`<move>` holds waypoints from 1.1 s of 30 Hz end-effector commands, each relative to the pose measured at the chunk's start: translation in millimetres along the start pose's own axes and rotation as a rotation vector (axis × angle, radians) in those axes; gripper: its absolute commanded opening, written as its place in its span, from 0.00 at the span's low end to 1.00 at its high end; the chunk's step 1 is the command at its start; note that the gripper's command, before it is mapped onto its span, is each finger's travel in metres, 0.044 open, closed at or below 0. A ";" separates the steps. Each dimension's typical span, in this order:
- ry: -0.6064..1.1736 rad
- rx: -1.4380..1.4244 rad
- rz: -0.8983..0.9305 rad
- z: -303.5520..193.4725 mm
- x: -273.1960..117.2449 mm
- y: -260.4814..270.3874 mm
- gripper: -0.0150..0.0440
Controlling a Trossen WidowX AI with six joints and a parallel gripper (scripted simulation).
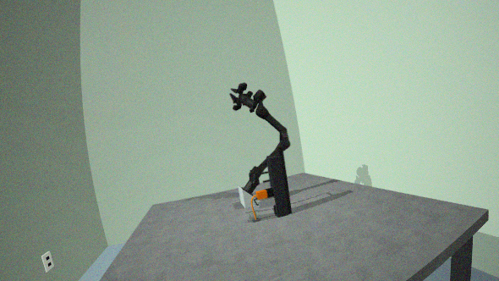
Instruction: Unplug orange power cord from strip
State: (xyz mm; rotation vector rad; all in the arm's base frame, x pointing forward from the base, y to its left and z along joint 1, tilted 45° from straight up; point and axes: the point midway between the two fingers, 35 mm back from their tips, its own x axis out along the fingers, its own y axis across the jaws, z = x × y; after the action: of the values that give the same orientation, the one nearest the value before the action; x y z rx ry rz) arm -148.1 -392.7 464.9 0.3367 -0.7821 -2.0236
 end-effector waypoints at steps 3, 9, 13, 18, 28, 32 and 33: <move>0.313 -0.066 0.034 -97.6 -4.3 8.3 0.53; 0.640 -0.130 0.055 -199.4 -30.3 14.6 0.53; 0.856 -0.177 0.060 -260.9 -61.4 14.8 0.53; 1.136 -0.248 0.051 -330.5 -115.5 9.1 0.53; 1.684 -0.429 -0.049 -421.8 -255.4 -24.5 0.53; 1.889 -0.521 -0.132 -437.2 -315.5 -45.3 0.53; 1.937 -0.545 -0.157 -439.0 -330.1 -50.8 0.53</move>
State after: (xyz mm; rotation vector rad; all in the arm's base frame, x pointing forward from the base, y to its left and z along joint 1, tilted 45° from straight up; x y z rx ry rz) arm 206.2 -312.5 96.1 1.5178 0.8019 -1.1280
